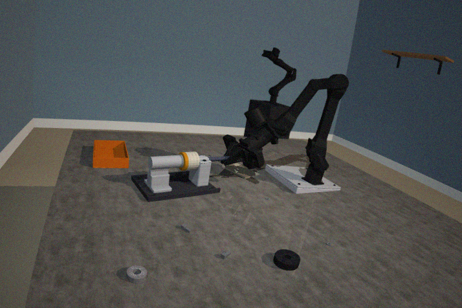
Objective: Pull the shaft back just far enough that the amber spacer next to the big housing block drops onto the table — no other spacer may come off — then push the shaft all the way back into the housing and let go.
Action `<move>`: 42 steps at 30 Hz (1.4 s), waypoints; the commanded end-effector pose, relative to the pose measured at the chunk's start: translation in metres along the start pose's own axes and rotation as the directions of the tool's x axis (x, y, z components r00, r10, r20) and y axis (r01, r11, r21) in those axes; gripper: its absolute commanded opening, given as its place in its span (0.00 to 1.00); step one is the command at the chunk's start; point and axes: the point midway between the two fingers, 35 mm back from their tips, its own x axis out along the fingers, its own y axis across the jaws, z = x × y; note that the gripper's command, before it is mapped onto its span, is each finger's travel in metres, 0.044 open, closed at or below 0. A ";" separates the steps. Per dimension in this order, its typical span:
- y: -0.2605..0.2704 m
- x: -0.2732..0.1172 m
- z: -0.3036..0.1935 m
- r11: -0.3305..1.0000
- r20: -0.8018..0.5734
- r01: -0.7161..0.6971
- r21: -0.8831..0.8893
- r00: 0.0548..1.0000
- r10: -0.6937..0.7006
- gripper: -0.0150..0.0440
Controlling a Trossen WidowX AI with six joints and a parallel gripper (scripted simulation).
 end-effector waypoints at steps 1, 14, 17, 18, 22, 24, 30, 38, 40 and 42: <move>0.000 -0.001 0.000 1.000 0.000 0.001 -0.005 1.000 -0.001 0.25; 0.000 -0.002 0.001 1.000 0.000 0.001 -0.005 1.000 -0.001 0.25; 0.000 -0.002 0.001 1.000 0.000 0.001 -0.005 1.000 -0.001 0.25; 0.000 -0.002 0.001 1.000 0.000 0.001 -0.005 1.000 -0.001 0.25; 0.000 -0.003 0.002 1.000 0.000 0.001 -0.005 1.000 -0.001 0.25; 0.000 -0.003 0.002 1.000 0.000 0.001 -0.005 1.000 -0.001 0.25; 0.000 -0.004 0.002 1.000 0.001 0.001 -0.005 1.000 -0.001 0.25; 0.000 -0.004 0.003 1.000 0.001 0.001 -0.005 1.000 -0.001 0.25; 0.000 -0.004 0.003 1.000 0.001 0.001 -0.005 1.000 -0.001 0.25; 0.000 -0.005 0.003 1.000 0.001 0.001 -0.005 1.000 -0.001 0.25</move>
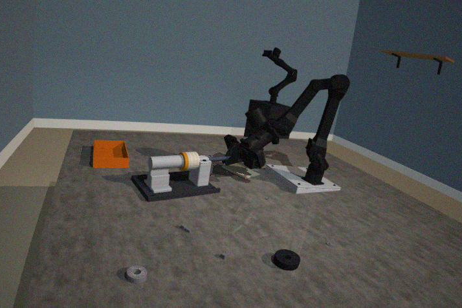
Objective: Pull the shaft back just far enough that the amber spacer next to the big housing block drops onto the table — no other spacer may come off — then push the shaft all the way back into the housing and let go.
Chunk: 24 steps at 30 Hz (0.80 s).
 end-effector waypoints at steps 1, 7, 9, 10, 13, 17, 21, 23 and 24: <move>0.000 -0.001 0.000 1.000 0.000 0.001 -0.005 1.000 -0.001 0.25; 0.000 -0.001 0.001 1.000 0.000 0.001 -0.005 1.000 -0.001 0.25; 0.000 -0.001 0.001 1.000 0.000 0.001 -0.005 1.000 -0.001 0.25; 0.000 -0.002 0.001 1.000 0.000 0.001 -0.005 1.000 -0.001 0.25; 0.000 -0.002 0.001 1.000 0.000 0.001 -0.005 1.000 -0.001 0.25; 0.000 -0.002 0.001 1.000 0.000 0.001 -0.005 1.000 -0.001 0.25; 0.000 -0.003 0.002 1.000 0.000 0.001 -0.005 1.000 -0.001 0.25; 0.000 -0.003 0.002 1.000 0.000 0.001 -0.005 1.000 -0.001 0.25; 0.000 -0.003 0.002 1.000 0.000 0.001 -0.005 1.000 -0.001 0.25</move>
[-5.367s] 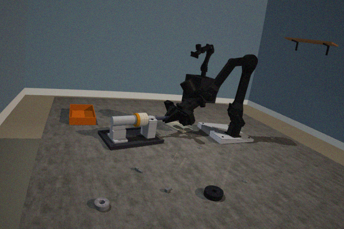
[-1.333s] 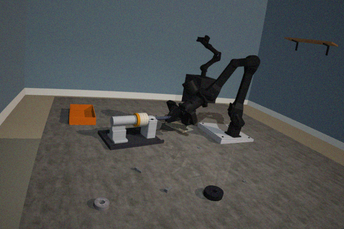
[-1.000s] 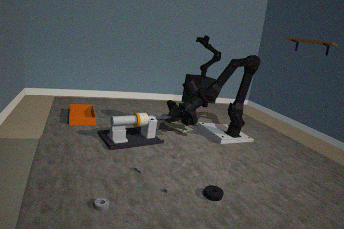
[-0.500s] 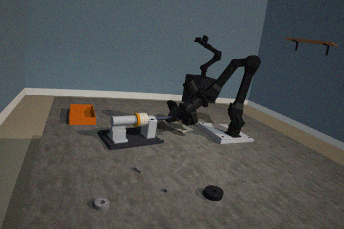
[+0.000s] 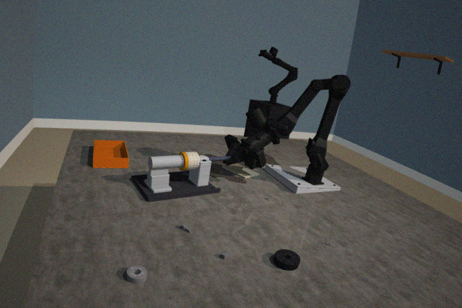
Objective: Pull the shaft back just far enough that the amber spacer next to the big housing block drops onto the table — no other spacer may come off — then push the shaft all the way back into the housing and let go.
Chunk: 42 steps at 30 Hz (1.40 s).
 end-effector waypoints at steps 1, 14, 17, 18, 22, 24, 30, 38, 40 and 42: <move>0.000 -0.001 0.000 1.000 0.000 0.000 -0.006 1.000 0.000 0.25; 0.000 -0.002 0.001 1.000 0.000 0.000 -0.006 1.000 0.000 0.25; 0.000 -0.002 0.001 1.000 0.000 0.000 -0.006 1.000 0.000 0.25; 0.000 -0.002 0.001 1.000 0.000 0.000 -0.006 1.000 0.000 0.25; 0.000 -0.003 0.002 1.000 0.001 0.000 -0.006 1.000 0.000 0.25; 0.000 -0.003 0.002 1.000 0.001 0.000 -0.006 1.000 0.000 0.25; 0.000 -0.003 0.002 1.000 0.001 0.000 -0.006 1.000 0.000 0.25; 0.000 -0.004 0.003 1.000 0.001 0.000 -0.006 1.000 0.000 0.25; 0.000 -0.004 0.003 1.000 0.001 0.000 -0.006 1.000 0.000 0.25; 0.000 -0.005 0.003 1.000 0.001 0.000 -0.006 1.000 0.000 0.25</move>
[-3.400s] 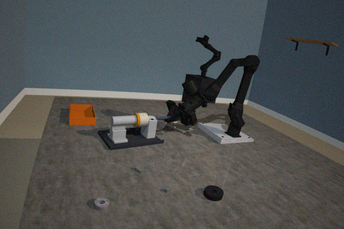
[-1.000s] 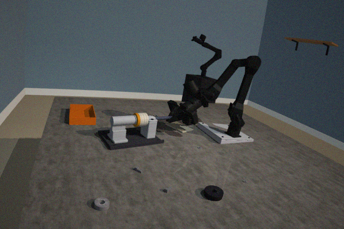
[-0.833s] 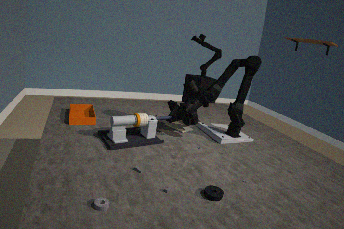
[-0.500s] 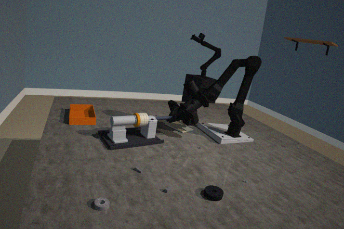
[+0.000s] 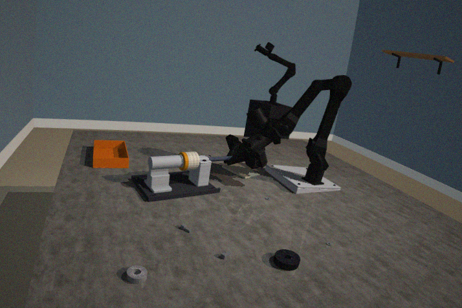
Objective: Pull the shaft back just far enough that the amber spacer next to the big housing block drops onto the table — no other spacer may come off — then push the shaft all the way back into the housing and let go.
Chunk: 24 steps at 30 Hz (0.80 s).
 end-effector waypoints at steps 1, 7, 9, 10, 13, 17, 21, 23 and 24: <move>0.000 -0.001 0.000 1.000 0.000 0.000 -0.006 1.000 0.000 0.25; 0.000 -0.001 0.001 1.000 0.000 0.000 -0.006 1.000 0.000 0.25; 0.000 -0.001 0.001 1.000 0.000 0.000 -0.006 1.000 0.000 0.25; 0.000 -0.002 0.001 1.000 0.000 0.000 -0.006 1.000 0.000 0.25; 0.000 -0.002 0.001 1.000 0.000 0.000 -0.006 1.000 0.000 0.25; 0.000 -0.002 0.001 1.000 0.001 0.000 -0.006 1.000 0.000 0.25; 0.000 -0.003 0.002 1.000 0.001 0.000 -0.006 1.000 0.000 0.25; 0.000 -0.003 0.002 1.000 0.001 0.000 -0.006 1.000 0.000 0.25; 0.000 -0.003 0.002 1.000 0.001 0.000 -0.006 1.000 0.000 0.25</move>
